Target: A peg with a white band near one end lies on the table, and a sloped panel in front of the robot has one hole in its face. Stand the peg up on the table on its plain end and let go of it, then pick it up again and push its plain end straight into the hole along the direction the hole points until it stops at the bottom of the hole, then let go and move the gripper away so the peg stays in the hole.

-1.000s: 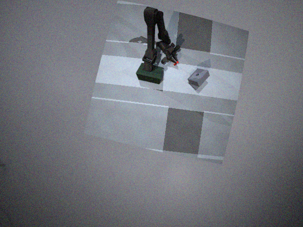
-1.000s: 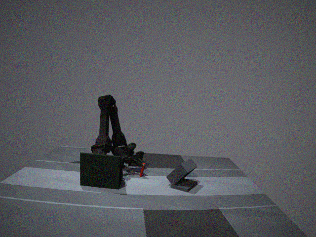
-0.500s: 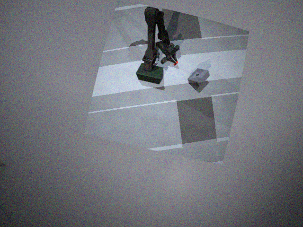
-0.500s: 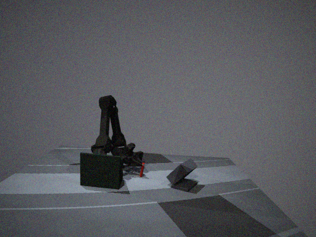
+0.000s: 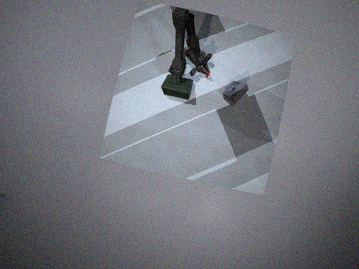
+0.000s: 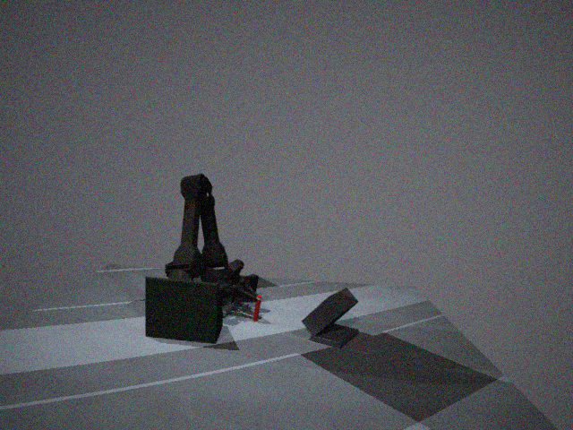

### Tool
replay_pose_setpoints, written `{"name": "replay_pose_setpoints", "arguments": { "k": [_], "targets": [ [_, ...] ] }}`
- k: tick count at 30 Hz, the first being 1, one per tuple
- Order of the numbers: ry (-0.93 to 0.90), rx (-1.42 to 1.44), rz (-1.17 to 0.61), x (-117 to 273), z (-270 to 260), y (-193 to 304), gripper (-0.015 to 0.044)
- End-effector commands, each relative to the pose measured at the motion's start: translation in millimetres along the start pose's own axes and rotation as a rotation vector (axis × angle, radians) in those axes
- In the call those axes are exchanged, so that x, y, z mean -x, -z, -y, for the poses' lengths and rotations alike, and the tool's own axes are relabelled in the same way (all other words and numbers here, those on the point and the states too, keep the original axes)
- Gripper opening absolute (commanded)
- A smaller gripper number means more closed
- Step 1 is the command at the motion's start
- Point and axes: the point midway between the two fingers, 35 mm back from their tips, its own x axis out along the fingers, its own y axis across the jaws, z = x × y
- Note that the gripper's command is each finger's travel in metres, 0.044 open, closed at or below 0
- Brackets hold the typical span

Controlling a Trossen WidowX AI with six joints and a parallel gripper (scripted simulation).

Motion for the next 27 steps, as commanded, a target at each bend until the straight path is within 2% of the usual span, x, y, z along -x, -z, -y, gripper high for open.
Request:
{"name": "replay_pose_setpoints", "arguments": {
  "k": [1, 15, 16, 19, 27],
  "targets": [
    [0.0, 0.001, -0.001, 1.0, -0.3, 2.5, 0.0049],
    [-0.004, -0.01, 0.015, 2.6, 0.6, 3.3, 0.0049],
    [-0.004, -0.011, 0.017, 1.9, 1.1, 0.9, 0.0056],
    [-0.004, -0.012, 0.017, 1.8, 1.2, 0.9, 0.013],
    [-0.004, -0.012, 0.017, 1.8, 1.2, 0.9, 0.013]
  ]
}}
